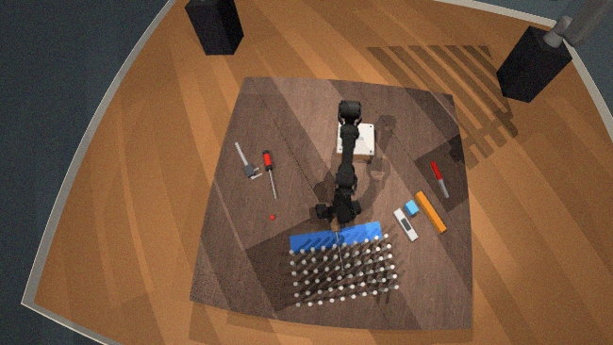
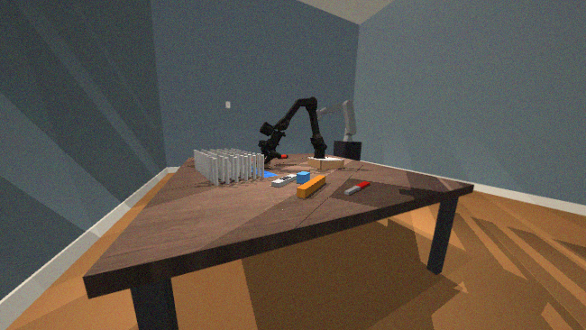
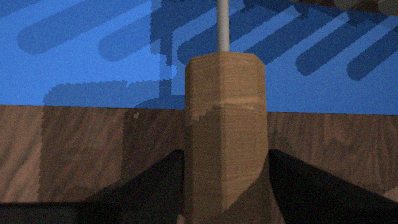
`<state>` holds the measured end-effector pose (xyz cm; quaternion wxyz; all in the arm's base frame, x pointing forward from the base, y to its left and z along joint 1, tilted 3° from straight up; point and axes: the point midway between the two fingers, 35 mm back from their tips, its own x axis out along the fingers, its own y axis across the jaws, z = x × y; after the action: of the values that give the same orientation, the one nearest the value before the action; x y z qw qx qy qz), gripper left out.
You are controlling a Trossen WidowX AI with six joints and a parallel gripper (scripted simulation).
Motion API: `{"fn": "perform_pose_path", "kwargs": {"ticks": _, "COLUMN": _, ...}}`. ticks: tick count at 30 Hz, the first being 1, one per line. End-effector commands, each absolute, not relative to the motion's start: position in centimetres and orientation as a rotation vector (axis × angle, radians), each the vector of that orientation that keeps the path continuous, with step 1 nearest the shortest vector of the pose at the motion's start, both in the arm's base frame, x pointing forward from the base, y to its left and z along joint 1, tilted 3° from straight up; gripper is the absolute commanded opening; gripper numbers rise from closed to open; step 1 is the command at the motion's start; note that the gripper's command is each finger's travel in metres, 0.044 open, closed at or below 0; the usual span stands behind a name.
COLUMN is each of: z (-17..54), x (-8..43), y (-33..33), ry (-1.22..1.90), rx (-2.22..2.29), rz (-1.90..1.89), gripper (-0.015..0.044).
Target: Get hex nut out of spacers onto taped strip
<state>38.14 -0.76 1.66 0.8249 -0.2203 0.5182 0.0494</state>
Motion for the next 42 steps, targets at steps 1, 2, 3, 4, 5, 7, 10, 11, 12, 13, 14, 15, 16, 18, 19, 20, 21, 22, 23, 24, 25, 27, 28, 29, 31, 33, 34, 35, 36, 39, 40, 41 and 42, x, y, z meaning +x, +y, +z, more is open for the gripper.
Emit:
{"fn": "perform_pose_path", "kwargs": {"ticks": 1, "z": 2.3, "x": 38.9, "y": -0.7, "ry": 1.083, "rx": -0.465, "rz": 0.095, "gripper": 0.0}}
{"fn": "perform_pose_path", "kwargs": {"ticks": 2, "z": 2.3, "x": 39.0, "y": -0.7, "ry": 1.082, "rx": -0.465, "rz": 0.095, "gripper": 0.0}}
{"fn": "perform_pose_path", "kwargs": {"ticks": 3, "z": 2.3, "x": 39.0, "y": -0.7, "ry": 1.082, "rx": -0.465, "rz": 0.095, "gripper": 0.0}}
{"fn": "perform_pose_path", "kwargs": {"ticks": 4, "z": 2.3, "x": 39.1, "y": -0.6, "ry": 1.082, "rx": -0.465, "rz": 0.095, "gripper": 0.0}}
{"fn": "perform_pose_path", "kwargs": {"ticks": 5, "z": 2.3, "x": 39.1, "y": -0.6, "ry": 1.082, "rx": -0.465, "rz": 0.095, "gripper": 0.0}}
{"fn": "perform_pose_path", "kwargs": {"ticks": 7, "z": 2.3, "x": 39.2, "y": -0.6, "ry": 1.082, "rx": -0.465, "rz": 0.095, "gripper": 0.0}}
{"fn": "perform_pose_path", "kwargs": {"ticks": 10, "z": 2.2, "x": 39.4, "y": -0.5, "ry": 1.082, "rx": -0.465, "rz": 0.095, "gripper": 0.0}}
{"fn": "perform_pose_path", "kwargs": {"ticks": 11, "z": 2.2, "x": 39.5, "y": -0.5, "ry": 1.082, "rx": -0.465, "rz": 0.095, "gripper": 0.0}}
{"fn": "perform_pose_path", "kwargs": {"ticks": 12, "z": 2.2, "x": 39.5, "y": -0.4, "ry": 1.082, "rx": -0.465, "rz": 0.095, "gripper": 0.0}}
{"fn": "perform_pose_path", "kwargs": {"ticks": 13, "z": 2.2, "x": 39.6, "y": -0.4, "ry": 1.082, "rx": -0.465, "rz": 0.095, "gripper": 0.0}}
{"fn": "perform_pose_path", "kwargs": {"ticks": 14, "z": 2.2, "x": 39.6, "y": -0.4, "ry": 1.081, "rx": -0.465, "rz": 0.095, "gripper": 0.0}}
{"fn": "perform_pose_path", "kwargs": {"ticks": 15, "z": 2.2, "x": 39.7, "y": -0.4, "ry": 1.081, "rx": -0.465, "rz": 0.095, "gripper": 0.0}}
{"fn": "perform_pose_path", "kwargs": {"ticks": 16, "z": 2.2, "x": 39.7, "y": -0.4, "ry": 1.081, "rx": -0.465, "rz": 0.095, "gripper": 0.0}}
{"fn": "perform_pose_path", "kwargs": {"ticks": 18, "z": 2.2, "x": 39.8, "y": -0.3, "ry": 1.081, "rx": -0.465, "rz": 0.095, "gripper": 0.0}}
{"fn": "perform_pose_path", "kwargs": {"ticks": 19, "z": 2.2, "x": 39.8, "y": -0.3, "ry": 1.081, "rx": -0.465, "rz": 0.095, "gripper": 0.0}}
{"fn": "perform_pose_path", "kwargs": {"ticks": 20, "z": 2.2, "x": 39.8, "y": -0.3, "ry": 1.081, "rx": -0.465, "rz": 0.095, "gripper": 0.0}}
{"fn": "perform_pose_path", "kwargs": {"ticks": 21, "z": 2.2, "x": 39.8, "y": -0.4, "ry": 1.081, "rx": -0.465, "rz": 0.095, "gripper": 0.0}}
{"fn": "perform_pose_path", "kwargs": {"ticks": 22, "z": 2.2, "x": 39.8, "y": -0.4, "ry": 1.081, "rx": -0.465, "rz": 0.095, "gripper": 0.0}}
{"fn": "perform_pose_path", "kwargs": {"ticks": 23, "z": 2.2, "x": 39.8, "y": -0.3, "ry": 1.081, "rx": -0.465, "rz": 0.095, "gripper": 0.0}}
{"fn": "perform_pose_path", "kwargs": {"ticks": 24, "z": 2.1, "x": 39.8, "y": -0.3, "ry": 1.081, "rx": -0.465, "rz": 0.095, "gripper": 0.0}}
{"fn": "perform_pose_path", "kwargs": {"ticks": 25, "z": 2.1, "x": 39.7, "y": -0.3, "ry": 1.081, "rx": -0.465, "rz": 0.095, "gripper": 0.0}}
{"fn": "perform_pose_path", "kwargs": {"ticks": 27, "z": 2.1, "x": 39.7, "y": -0.4, "ry": 1.081, "rx": -0.465, "rz": 0.095, "gripper": 0.0}}
{"fn": "perform_pose_path", "kwargs": {"ticks": 28, "z": 2.0, "x": 39.7, "y": -0.4, "ry": 1.081, "rx": -0.465, "rz": 0.095, "gripper": 0.0}}
{"fn": "perform_pose_path", "kwargs": {"ticks": 29, "z": 2.0, "x": 39.7, "y": -0.4, "ry": 1.081, "rx": -0.465, "rz": 0.095, "gripper": 0.0}}
{"fn": "perform_pose_path", "kwargs": {"ticks": 31, "z": 1.8, "x": 39.8, "y": -0.4, "ry": 1.081, "rx": -0.465, "rz": 0.095, "gripper": 0.0}}
{"fn": "perform_pose_path", "kwargs": {"ticks": 33, "z": 1.6, "x": 39.8, "y": -0.4, "ry": 1.081, "rx": -0.465, "rz": 0.095, "gripper": 0.0}}
{"fn": "perform_pose_path", "kwargs": {"ticks": 34, "z": 1.5, "x": 39.8, "y": -0.4, "ry": 1.081, "rx": -0.465, "rz": 0.095, "gripper": 0.0}}
{"fn": "perform_pose_path", "kwargs": {"ticks": 35, "z": 1.4, "x": 39.8, "y": -0.4, "ry": 1.081, "rx": -0.465, "rz": 0.095, "gripper": 0.0}}
{"fn": "perform_pose_path", "kwargs": {"ticks": 36, "z": 1.3, "x": 39.8, "y": -0.4, "ry": 1.081, "rx": -0.465, "rz": 0.095, "gripper": 0.0}}
{"fn": "perform_pose_path", "kwargs": {"ticks": 39, "z": 1.0, "x": 39.8, "y": -0.4, "ry": 1.081, "rx": -0.465, "rz": 0.095, "gripper": 0.0}}
{"fn": "perform_pose_path", "kwargs": {"ticks": 40, "z": 0.9, "x": 39.8, "y": -0.4, "ry": 1.081, "rx": -0.465, "rz": 0.095, "gripper": 0.0}}
{"fn": "perform_pose_path", "kwargs": {"ticks": 41, "z": 0.8, "x": 39.7, "y": -0.4, "ry": 1.081, "rx": -0.465, "rz": 0.095, "gripper": 0.0}}
{"fn": "perform_pose_path", "kwargs": {"ticks": 42, "z": 0.7, "x": 39.7, "y": -0.4, "ry": 1.081, "rx": -0.465, "rz": 0.095, "gripper": 0.0}}
